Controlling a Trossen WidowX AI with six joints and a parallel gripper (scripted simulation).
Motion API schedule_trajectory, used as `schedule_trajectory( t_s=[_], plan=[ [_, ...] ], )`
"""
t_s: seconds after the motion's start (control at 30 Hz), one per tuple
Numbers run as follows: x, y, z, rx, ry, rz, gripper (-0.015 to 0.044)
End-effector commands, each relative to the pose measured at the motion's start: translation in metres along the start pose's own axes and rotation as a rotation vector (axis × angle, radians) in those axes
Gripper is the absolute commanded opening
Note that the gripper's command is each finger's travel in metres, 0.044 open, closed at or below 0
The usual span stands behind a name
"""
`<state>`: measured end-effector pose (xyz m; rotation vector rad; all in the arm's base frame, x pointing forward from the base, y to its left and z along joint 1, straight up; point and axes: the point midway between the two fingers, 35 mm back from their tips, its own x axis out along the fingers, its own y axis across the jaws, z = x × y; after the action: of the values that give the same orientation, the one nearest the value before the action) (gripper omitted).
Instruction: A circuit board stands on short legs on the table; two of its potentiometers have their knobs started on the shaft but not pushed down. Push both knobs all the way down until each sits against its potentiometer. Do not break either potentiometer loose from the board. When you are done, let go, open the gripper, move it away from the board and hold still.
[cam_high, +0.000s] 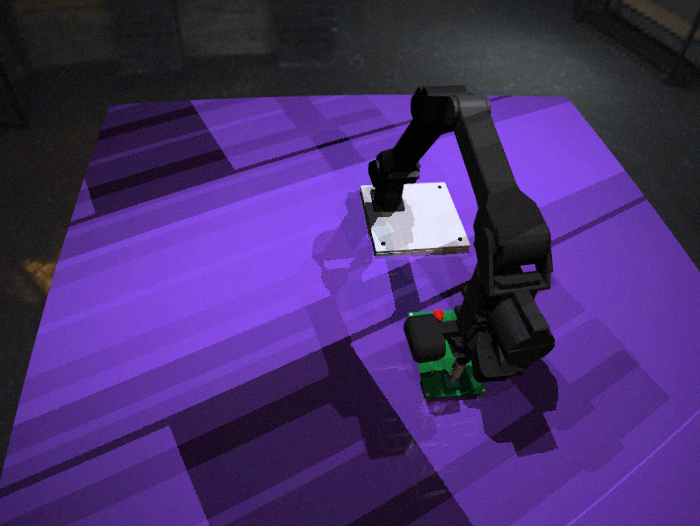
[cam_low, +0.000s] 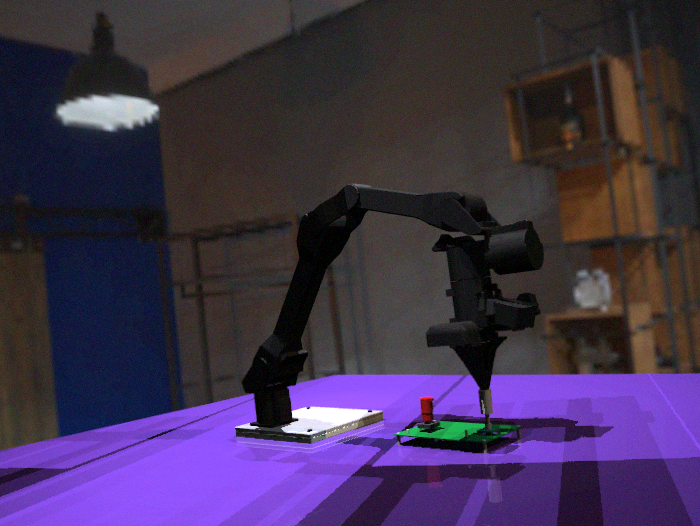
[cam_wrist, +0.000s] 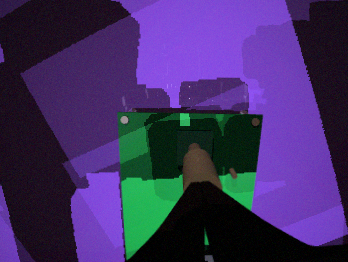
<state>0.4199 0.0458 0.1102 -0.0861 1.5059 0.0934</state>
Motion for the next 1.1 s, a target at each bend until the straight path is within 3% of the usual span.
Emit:
schedule_trajectory(
  t_s=[0.0, 1.07],
  plan=[
    [0.0122, -0.0011, 0.0010, 0.000, 0.012, -0.006, 0.0000],
    [0.0205, -0.0011, 0.0009, 0.000, 0.012, -0.006, 0.0000]
  ],
)
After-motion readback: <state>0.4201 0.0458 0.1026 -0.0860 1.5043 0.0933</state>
